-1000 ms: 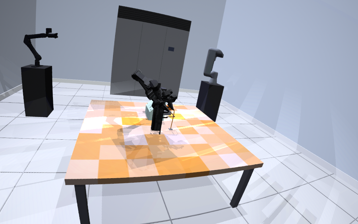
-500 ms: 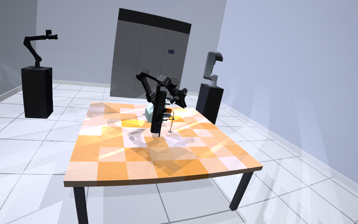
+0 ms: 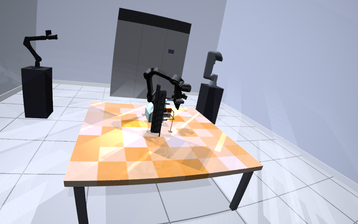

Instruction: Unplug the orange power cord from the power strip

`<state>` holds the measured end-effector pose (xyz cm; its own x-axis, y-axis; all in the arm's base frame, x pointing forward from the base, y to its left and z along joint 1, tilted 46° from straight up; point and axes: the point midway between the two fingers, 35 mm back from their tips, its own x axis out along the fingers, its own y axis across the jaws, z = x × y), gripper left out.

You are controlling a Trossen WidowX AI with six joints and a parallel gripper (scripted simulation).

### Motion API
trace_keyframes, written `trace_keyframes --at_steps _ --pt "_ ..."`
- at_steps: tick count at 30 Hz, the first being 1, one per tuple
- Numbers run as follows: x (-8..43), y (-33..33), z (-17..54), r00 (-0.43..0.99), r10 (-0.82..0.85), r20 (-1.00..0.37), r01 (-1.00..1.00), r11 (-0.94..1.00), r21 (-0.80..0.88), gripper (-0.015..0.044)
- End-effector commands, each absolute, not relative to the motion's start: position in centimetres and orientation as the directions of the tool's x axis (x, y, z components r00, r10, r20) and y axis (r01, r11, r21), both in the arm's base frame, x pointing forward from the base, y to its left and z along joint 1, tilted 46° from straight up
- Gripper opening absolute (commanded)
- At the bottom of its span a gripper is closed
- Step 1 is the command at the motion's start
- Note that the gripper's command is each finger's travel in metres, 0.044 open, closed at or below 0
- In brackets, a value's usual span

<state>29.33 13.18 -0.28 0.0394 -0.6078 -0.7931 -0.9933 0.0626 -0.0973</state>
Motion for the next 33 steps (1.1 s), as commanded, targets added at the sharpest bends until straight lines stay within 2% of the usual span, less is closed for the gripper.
trace_keyframes --at_steps 1,33 --pt "27.4 12.2 0.1 0.005 -0.708 -0.707 -1.000 -0.012 0.005 0.0160" --pt "27.5 9.9 2.4 0.004 -0.709 -0.705 -1.000 -0.012 0.005 0.0160"
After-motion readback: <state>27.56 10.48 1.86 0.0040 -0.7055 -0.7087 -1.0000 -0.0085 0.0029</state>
